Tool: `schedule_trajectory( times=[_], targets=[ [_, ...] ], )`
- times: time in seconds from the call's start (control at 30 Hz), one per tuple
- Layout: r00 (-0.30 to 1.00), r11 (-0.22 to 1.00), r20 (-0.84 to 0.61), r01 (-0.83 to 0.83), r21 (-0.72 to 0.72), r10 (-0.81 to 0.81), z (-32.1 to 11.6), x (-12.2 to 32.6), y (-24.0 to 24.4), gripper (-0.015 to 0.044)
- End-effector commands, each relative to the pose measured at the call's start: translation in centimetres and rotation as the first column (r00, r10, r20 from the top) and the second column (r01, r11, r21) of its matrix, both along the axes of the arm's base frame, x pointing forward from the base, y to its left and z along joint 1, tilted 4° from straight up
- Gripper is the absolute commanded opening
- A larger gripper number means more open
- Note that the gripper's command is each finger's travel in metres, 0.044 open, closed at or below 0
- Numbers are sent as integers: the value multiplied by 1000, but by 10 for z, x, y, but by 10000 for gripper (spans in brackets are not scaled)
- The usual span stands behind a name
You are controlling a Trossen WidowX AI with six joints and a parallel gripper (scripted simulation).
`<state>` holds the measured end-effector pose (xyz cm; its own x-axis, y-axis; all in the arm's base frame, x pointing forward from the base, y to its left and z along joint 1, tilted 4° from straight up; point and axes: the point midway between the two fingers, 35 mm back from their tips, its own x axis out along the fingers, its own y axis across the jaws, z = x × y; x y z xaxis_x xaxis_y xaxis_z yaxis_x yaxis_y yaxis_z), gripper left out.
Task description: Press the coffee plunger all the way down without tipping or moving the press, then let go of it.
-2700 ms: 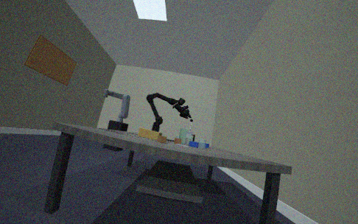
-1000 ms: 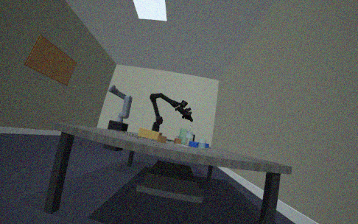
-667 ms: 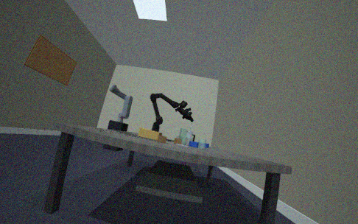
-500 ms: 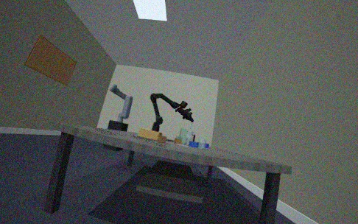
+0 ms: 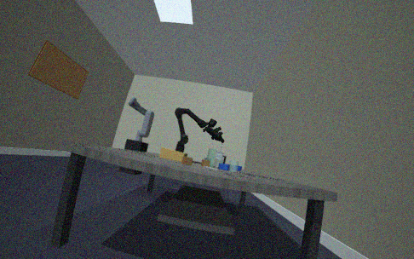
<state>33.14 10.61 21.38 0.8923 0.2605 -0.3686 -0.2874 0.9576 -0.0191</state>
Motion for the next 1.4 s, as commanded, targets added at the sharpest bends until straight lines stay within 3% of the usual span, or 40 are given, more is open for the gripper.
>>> schedule_trajectory(
  times=[0.0, 1.37],
  targets=[
    [998, 1000, -60, -6, -22, 5, -28, -2, 0, 124],
    [998, 1000, -59, -6, -22, 4, -75, 23, 4, 124]
  ],
)
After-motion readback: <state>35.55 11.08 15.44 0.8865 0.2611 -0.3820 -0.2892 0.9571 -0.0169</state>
